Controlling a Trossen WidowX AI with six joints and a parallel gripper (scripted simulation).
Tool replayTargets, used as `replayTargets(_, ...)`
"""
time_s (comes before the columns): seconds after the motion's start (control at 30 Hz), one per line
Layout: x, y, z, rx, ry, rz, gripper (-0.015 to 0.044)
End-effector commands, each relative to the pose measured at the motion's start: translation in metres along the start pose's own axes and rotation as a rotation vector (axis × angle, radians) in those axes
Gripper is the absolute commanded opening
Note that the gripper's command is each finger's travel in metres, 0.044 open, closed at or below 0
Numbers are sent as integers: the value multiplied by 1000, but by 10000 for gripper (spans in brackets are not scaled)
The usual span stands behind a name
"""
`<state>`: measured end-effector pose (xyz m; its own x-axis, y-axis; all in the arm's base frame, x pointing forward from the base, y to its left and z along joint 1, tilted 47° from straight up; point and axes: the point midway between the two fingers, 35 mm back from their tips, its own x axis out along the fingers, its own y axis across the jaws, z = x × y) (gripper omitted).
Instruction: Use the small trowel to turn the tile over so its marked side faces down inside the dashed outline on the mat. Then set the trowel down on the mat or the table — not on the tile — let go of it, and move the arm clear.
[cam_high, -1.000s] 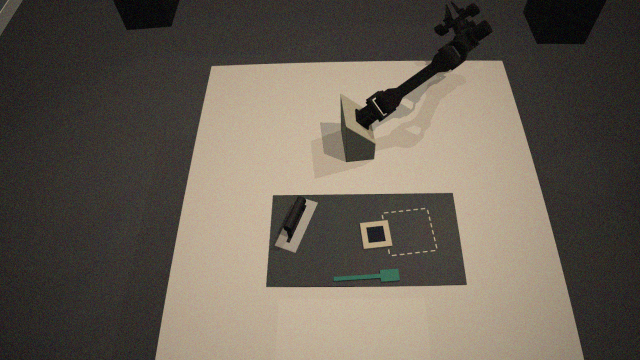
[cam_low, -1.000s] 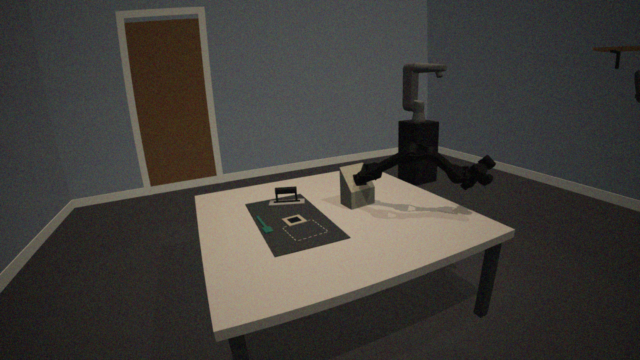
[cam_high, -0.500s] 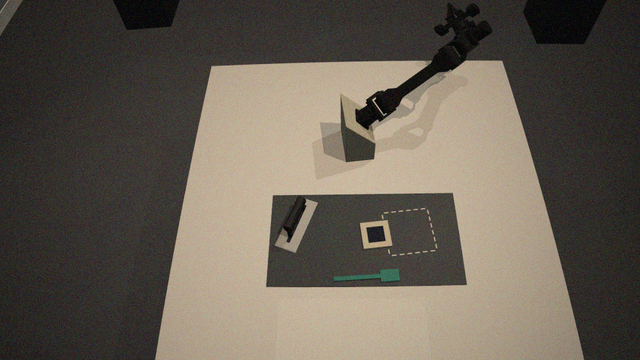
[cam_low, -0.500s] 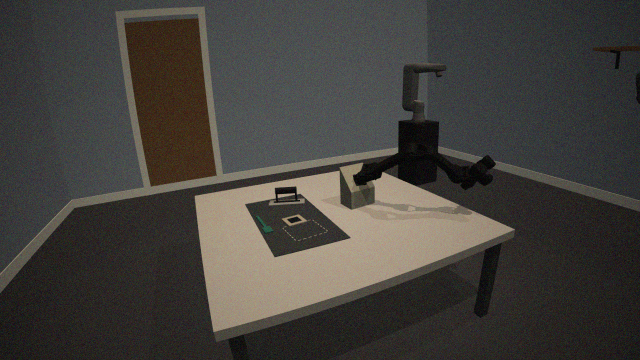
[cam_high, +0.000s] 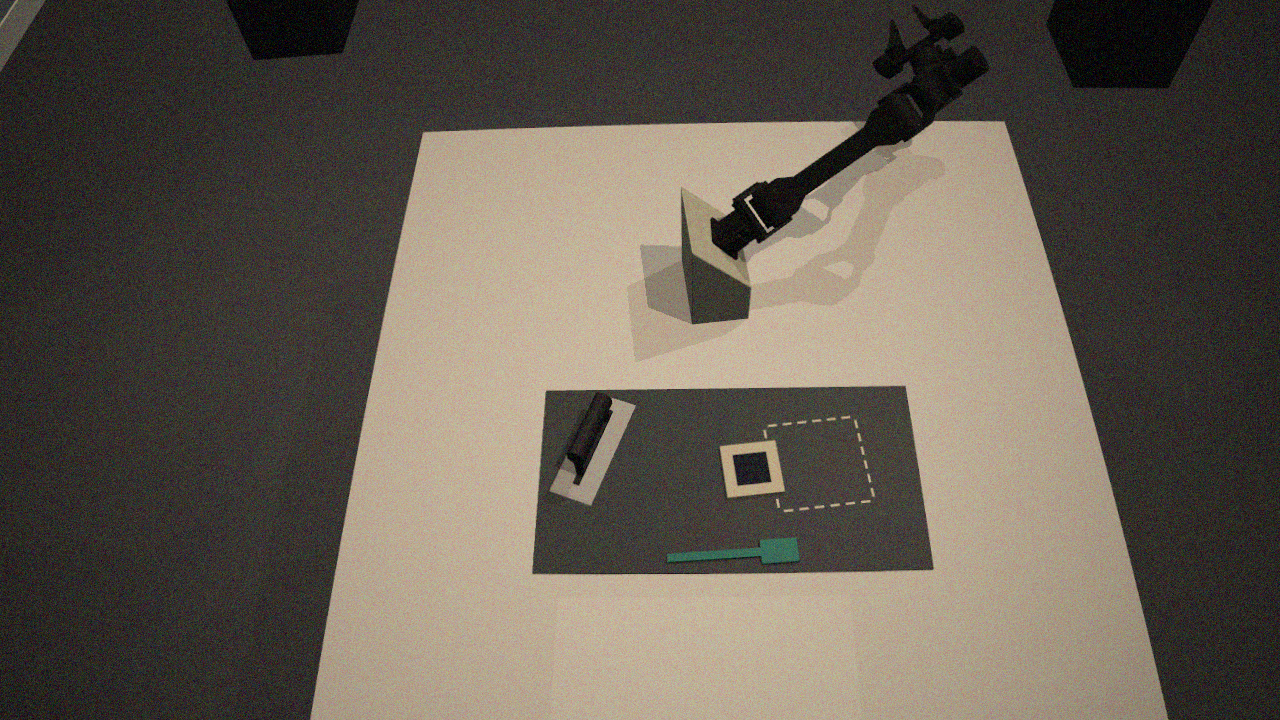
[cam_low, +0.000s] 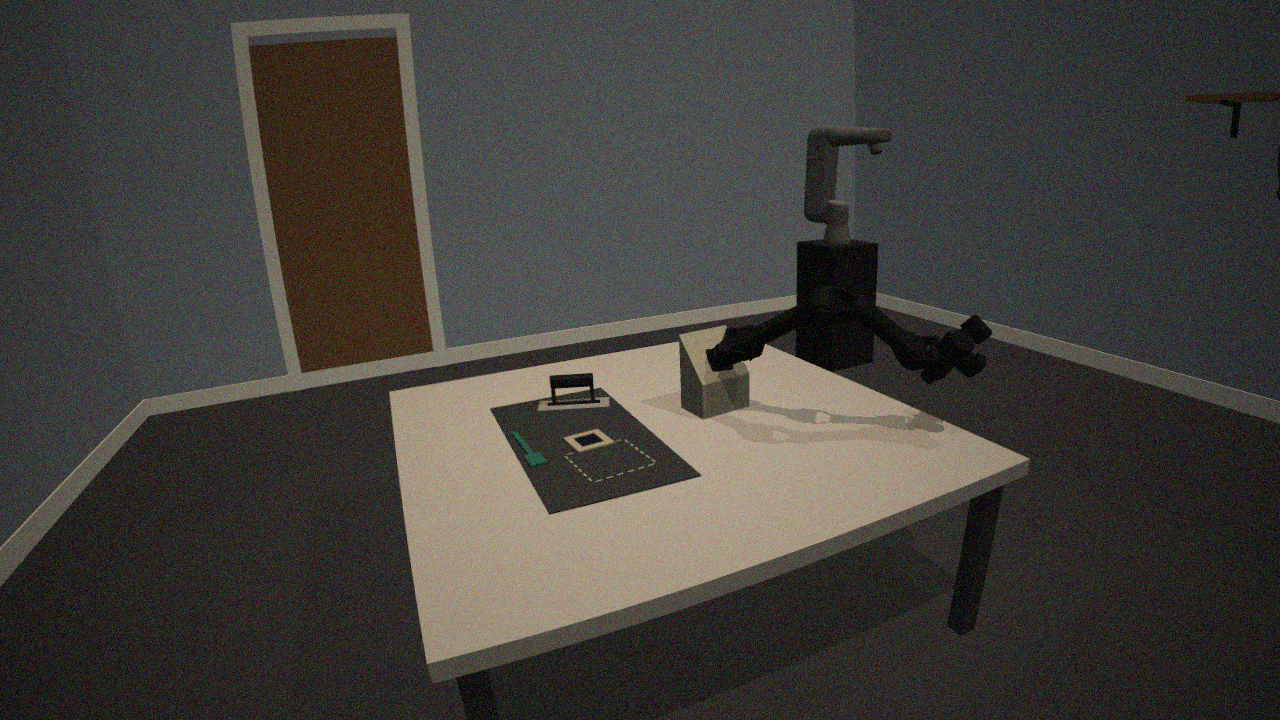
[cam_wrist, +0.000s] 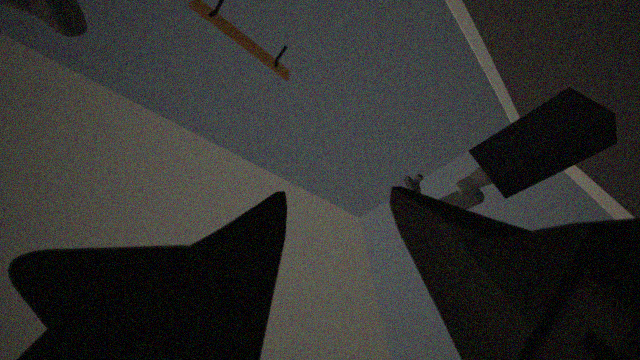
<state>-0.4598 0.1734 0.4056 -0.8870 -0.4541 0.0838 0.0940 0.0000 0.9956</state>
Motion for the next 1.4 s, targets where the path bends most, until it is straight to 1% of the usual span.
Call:
replayTargets(0.0, -22, 3, 18, -35, -75, -4, 270)
replayTargets(0.1, -42, 5, 33, -67, -143, -12, 270)
replayTargets(0.4, -124, 14, 78, -184, -384, -60, 270)
replayTargets(0.73, -224, 23, 107, -296, -649, -147, 270)
replayTargets(0.87, -267, 27, 112, -334, -757, -193, 270)
replayTargets(1.03, -312, 31, 112, -343, -865, -240, 270)
replayTargets(1.37, -437, 32, 90, -312, -1156, -374, 270)
